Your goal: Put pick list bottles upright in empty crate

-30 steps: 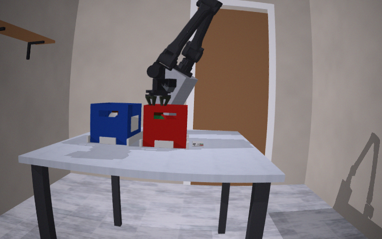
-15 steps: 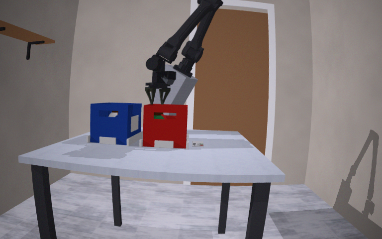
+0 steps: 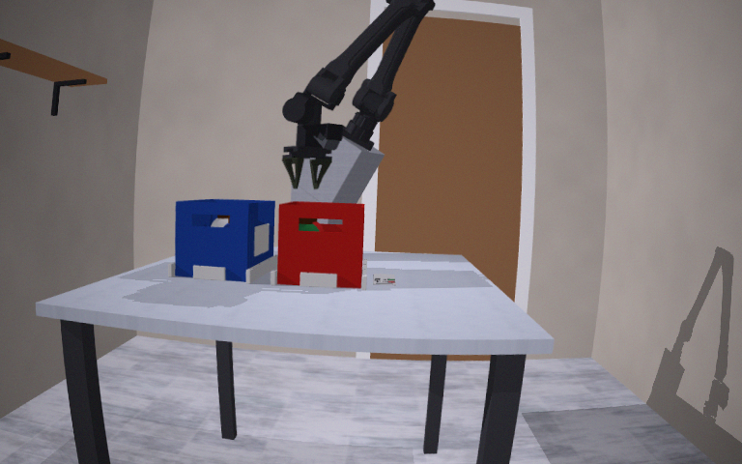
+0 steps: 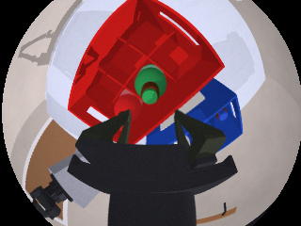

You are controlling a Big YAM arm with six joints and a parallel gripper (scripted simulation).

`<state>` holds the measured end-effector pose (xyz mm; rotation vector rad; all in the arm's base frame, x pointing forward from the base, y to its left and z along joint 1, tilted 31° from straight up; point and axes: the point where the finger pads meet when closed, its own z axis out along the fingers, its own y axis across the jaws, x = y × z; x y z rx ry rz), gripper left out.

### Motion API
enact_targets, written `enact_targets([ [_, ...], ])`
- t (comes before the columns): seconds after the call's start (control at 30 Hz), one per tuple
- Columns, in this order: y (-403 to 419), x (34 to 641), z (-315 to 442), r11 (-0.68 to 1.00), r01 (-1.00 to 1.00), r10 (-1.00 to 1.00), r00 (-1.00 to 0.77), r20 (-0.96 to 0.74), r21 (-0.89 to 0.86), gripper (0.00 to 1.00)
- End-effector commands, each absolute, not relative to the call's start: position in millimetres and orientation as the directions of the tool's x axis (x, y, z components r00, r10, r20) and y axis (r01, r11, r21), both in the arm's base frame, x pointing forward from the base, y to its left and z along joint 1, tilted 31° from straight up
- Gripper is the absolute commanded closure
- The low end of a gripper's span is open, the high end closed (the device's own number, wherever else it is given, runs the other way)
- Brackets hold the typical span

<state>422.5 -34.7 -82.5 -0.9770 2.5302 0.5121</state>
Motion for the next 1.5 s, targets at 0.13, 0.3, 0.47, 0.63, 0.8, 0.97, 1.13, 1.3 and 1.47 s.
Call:
enact_targets([
  [0.13, -53, 426, -58, 0.695, -0.699, -0.56, -0.672, -0.485, 0.166, 0.39],
  [0.3, -43, 418, -73, 0.683, -0.702, -0.564, -0.682, -0.466, 0.2, 0.39],
  [0.47, -41, 418, -72, 0.681, -0.705, -0.567, -0.679, -0.466, 0.198, 0.39],
  [0.63, -39, 417, -71, 0.678, -0.708, -0.57, -0.676, -0.467, 0.198, 0.39],
  [0.8, -38, 416, -70, 0.677, -0.709, -0.571, -0.675, -0.467, 0.197, 0.39],
  [0.97, -36, 418, -68, 0.674, -0.713, -0.575, -0.67, -0.47, 0.191, 0.39],
  [1.13, -35, 420, -66, 0.674, -0.715, -0.576, -0.667, -0.472, 0.188, 0.39],
  [1.3, -34, 420, -65, 0.674, -0.714, -0.576, -0.667, -0.472, 0.188, 0.39],
  [1.47, -34, 420, -64, 0.676, -0.713, -0.574, -0.668, -0.473, 0.187, 0.39],
])
